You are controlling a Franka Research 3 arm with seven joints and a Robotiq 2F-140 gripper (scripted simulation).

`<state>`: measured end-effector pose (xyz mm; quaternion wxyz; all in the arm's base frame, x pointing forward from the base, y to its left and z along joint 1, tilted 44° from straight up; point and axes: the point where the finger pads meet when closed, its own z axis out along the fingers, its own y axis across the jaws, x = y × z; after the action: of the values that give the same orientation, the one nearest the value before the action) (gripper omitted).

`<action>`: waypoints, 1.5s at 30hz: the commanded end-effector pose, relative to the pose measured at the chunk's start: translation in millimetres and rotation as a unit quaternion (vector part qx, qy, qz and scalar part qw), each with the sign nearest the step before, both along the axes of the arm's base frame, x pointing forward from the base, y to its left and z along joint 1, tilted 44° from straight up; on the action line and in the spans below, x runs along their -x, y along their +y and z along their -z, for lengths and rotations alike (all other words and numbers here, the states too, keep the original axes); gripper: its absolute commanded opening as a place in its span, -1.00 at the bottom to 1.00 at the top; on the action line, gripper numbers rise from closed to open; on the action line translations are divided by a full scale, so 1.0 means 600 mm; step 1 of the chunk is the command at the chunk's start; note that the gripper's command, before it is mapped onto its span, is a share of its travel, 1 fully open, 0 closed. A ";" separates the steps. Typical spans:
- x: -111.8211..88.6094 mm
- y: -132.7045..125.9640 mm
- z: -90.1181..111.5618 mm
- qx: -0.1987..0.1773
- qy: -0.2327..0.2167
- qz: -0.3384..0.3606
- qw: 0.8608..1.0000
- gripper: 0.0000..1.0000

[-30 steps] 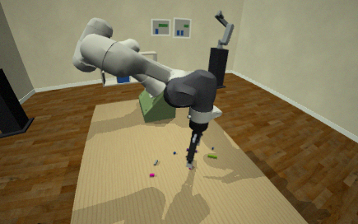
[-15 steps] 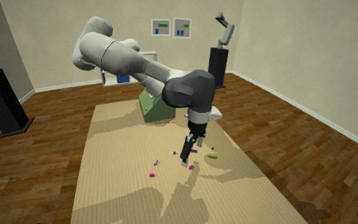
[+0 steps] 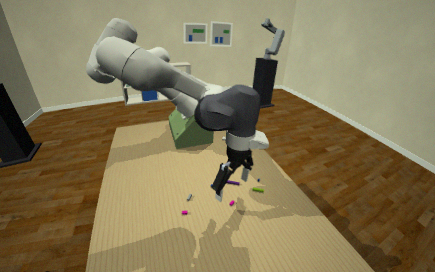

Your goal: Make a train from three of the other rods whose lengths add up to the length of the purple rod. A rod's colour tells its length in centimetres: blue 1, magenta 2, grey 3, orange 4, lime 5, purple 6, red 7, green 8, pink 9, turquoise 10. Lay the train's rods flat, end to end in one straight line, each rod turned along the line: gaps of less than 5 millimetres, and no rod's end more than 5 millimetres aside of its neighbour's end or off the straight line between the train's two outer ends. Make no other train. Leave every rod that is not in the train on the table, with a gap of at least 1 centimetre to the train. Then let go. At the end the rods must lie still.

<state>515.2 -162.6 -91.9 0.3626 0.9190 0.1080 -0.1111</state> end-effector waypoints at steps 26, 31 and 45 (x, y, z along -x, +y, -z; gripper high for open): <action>0.002 -0.009 -0.011 0.031 -0.185 0.184 0.965 1.00; 0.003 -0.012 -0.014 0.037 -0.221 0.221 0.949 1.00; 0.004 -0.019 -0.021 0.050 -0.292 0.295 0.909 1.00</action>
<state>512.5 -175.3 -79.3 0.3785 0.8992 -0.2184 0.0215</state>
